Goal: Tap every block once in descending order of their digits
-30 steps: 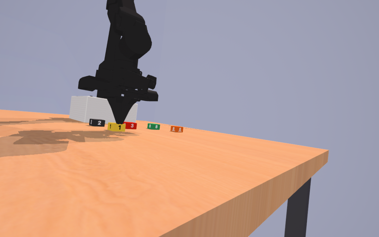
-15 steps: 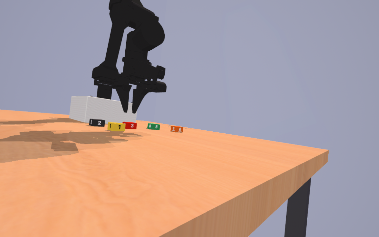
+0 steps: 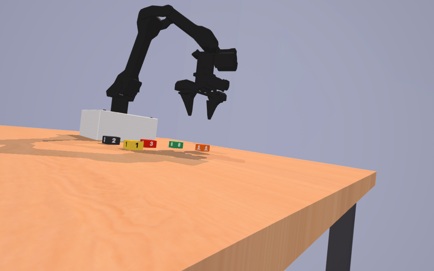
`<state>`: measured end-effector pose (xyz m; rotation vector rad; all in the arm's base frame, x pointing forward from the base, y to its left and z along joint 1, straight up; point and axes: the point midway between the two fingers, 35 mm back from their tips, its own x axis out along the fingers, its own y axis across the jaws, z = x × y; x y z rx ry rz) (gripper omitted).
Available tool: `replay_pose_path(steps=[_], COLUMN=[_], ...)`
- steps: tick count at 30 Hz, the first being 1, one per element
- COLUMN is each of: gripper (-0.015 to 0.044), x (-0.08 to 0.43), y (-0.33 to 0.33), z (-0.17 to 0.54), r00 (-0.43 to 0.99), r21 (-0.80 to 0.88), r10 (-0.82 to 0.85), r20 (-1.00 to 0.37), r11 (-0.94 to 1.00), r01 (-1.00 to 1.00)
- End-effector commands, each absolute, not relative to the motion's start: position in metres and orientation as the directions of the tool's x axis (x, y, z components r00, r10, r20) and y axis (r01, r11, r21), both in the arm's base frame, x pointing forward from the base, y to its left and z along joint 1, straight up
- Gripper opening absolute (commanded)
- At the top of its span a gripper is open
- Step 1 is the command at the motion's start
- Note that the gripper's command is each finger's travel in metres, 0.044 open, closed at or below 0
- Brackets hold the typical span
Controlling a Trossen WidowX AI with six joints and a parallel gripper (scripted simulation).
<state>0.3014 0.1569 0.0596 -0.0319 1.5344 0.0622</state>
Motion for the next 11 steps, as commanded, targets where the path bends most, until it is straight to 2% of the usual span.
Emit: replay_pose_path(steps=[1, 4, 11], gripper=[0.04, 0.04, 0.04], x=[0.249, 0.231, 0.231], y=[0.202, 0.215, 0.215], z=[0.074, 0.078, 0.078], r00=[0.024, 0.023, 0.023], r21=[0.021, 0.022, 0.022], r10=[0.022, 0.023, 0.023], r20=[-0.999, -0.999, -0.999], r11=[0.998, 0.998, 0.998], r01=[-0.055, -0.055, -0.055])
